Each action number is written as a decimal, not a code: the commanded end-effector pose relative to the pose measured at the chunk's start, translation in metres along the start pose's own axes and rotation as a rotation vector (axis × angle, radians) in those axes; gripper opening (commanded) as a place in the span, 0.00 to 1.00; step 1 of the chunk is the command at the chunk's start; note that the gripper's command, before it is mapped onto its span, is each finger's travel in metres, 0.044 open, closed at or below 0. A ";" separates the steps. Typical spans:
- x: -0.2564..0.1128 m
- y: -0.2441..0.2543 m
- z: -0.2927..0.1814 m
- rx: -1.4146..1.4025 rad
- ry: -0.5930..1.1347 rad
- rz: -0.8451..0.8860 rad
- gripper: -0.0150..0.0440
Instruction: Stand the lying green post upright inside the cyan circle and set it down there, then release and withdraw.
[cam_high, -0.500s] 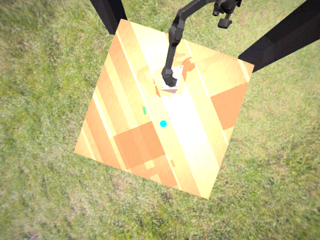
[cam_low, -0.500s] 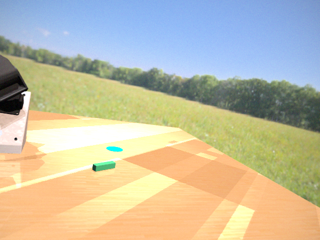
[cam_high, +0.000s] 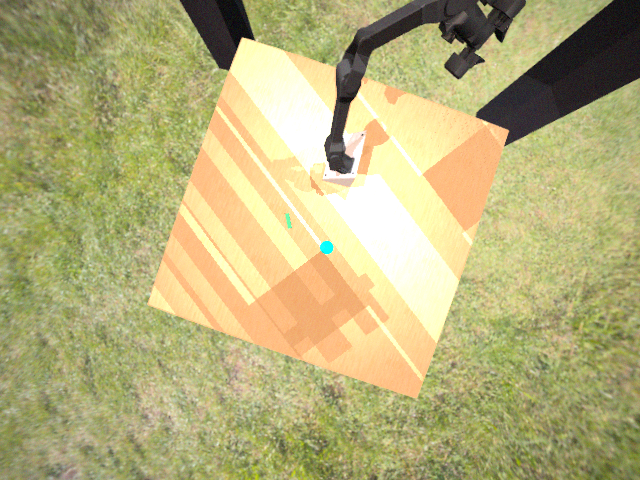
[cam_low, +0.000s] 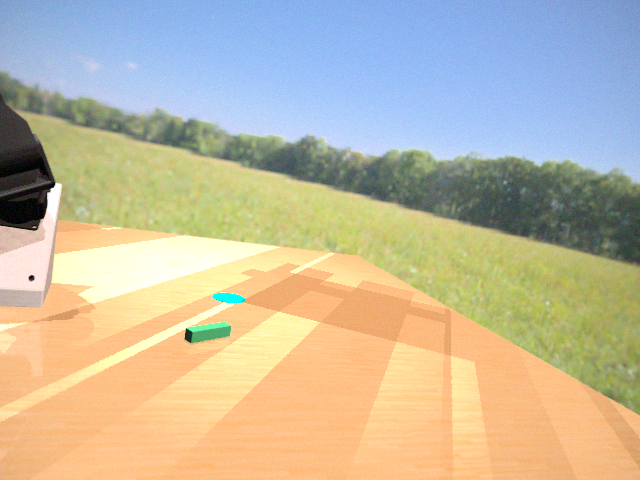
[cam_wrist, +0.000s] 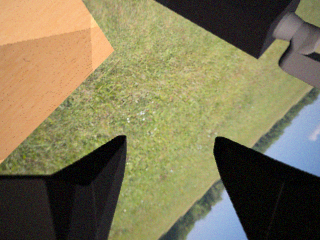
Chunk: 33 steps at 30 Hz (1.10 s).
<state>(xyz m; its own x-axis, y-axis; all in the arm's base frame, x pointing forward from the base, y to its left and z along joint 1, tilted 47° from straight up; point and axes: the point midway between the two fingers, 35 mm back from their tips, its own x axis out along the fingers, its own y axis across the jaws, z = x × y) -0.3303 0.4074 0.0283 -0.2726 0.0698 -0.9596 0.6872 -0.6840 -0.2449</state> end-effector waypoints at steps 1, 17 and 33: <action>-0.021 0.019 -0.054 0.173 0.070 0.007 0.65; -0.095 0.127 -0.212 0.769 0.300 0.022 0.65; -0.171 0.285 -0.299 1.362 0.538 0.050 0.65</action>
<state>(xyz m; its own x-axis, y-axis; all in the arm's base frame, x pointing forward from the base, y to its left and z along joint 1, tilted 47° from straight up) 0.0739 0.4377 0.0750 0.1714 0.1109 -0.9789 -0.4301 -0.8855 -0.1756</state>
